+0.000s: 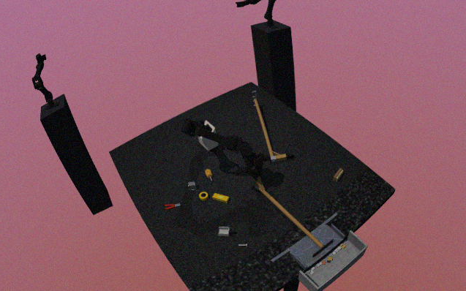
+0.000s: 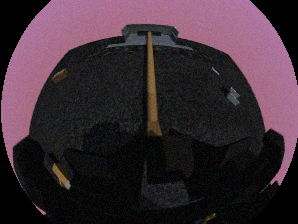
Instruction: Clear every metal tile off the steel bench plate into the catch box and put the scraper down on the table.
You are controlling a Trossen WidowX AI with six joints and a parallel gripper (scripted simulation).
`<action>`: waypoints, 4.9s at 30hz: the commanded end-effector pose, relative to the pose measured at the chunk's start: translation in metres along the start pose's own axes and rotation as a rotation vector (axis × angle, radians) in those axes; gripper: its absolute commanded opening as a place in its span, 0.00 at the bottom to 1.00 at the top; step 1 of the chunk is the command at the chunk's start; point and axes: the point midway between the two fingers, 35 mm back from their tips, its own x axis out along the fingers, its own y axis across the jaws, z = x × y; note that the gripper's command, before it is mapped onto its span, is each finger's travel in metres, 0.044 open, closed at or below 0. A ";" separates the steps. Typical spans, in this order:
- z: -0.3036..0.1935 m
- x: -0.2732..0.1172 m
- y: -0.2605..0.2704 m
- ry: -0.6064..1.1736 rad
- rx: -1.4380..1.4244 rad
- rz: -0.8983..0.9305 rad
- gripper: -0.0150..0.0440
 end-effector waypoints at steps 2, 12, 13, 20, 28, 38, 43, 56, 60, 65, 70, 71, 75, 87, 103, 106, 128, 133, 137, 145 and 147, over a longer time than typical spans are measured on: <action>-0.001 -0.008 -0.001 -0.009 0.007 -0.001 0.25; -0.010 -0.017 0.000 -0.009 0.007 0.000 0.25; -0.011 -0.018 0.000 -0.009 0.007 0.000 0.25; -0.017 -0.024 0.000 -0.010 0.007 0.000 0.25; -0.025 -0.031 0.001 -0.010 0.006 0.001 0.25; -0.035 -0.039 0.001 -0.010 0.006 0.001 0.25; -0.040 -0.044 0.001 -0.010 0.006 0.002 0.25; -0.053 -0.054 0.001 -0.011 0.005 0.002 0.25; -0.057 -0.058 0.001 -0.011 0.005 0.003 0.25; -0.063 -0.062 0.001 -0.011 0.004 0.003 0.25; -0.068 -0.066 0.001 -0.012 0.004 0.003 0.25; -0.069 -0.066 0.000 -0.012 0.004 0.003 0.25; -0.074 -0.070 0.000 -0.012 0.004 0.003 0.25; -0.087 -0.079 0.000 -0.013 0.003 0.003 0.25; -0.106 -0.090 -0.002 -0.014 0.002 0.003 0.25; -0.110 -0.093 -0.002 -0.014 0.002 0.003 0.25; -0.132 -0.105 -0.005 -0.015 -0.001 0.004 0.25; -0.132 -0.104 -0.004 -0.012 -0.005 0.005 0.25; -0.133 -0.103 -0.004 -0.010 -0.009 0.006 0.25; -0.133 -0.103 -0.004 -0.009 -0.009 0.006 0.25; -0.133 -0.103 -0.004 -0.009 -0.009 0.006 0.25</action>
